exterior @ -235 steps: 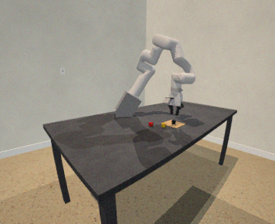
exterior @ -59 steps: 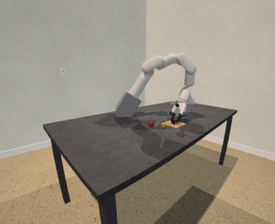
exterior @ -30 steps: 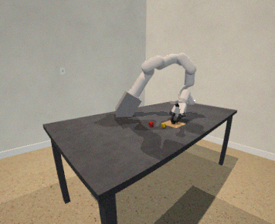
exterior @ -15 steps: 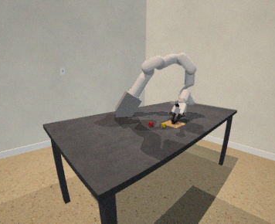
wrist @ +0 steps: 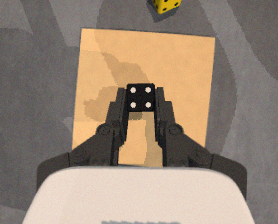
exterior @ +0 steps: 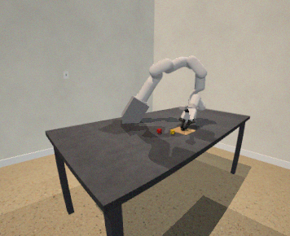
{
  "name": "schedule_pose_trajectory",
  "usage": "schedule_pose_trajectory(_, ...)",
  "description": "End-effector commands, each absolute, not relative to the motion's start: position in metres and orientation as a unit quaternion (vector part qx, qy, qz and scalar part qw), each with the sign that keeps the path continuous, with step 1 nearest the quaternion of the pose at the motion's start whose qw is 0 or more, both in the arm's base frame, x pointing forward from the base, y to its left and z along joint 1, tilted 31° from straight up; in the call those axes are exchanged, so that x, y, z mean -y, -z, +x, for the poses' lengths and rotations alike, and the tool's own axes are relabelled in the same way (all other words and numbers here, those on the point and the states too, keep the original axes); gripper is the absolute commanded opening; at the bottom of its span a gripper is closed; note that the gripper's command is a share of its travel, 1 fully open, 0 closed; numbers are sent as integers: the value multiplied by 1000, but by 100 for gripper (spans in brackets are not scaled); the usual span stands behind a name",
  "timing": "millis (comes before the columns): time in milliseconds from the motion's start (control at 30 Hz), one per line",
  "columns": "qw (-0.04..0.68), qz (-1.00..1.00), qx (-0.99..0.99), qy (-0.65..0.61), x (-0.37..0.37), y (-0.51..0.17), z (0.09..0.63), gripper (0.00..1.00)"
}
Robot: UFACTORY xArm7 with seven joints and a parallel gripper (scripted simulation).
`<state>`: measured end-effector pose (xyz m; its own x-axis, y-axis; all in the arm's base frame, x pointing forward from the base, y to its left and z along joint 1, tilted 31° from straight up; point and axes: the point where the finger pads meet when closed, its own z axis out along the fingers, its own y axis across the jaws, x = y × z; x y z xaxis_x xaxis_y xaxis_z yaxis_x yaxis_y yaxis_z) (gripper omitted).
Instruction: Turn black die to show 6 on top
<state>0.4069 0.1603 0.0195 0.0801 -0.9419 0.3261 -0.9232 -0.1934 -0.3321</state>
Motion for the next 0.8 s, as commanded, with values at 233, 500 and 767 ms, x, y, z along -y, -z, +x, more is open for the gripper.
schedule_pose_trajectory(233, 20, -734, -635, 240, -160, -21, 408, 21)
schedule_pose_trajectory(500, 20, -734, -635, 240, -160, -21, 408, 21)
schedule_pose_trajectory(767, 20, -734, -635, 240, -151, -36, 404, 21)
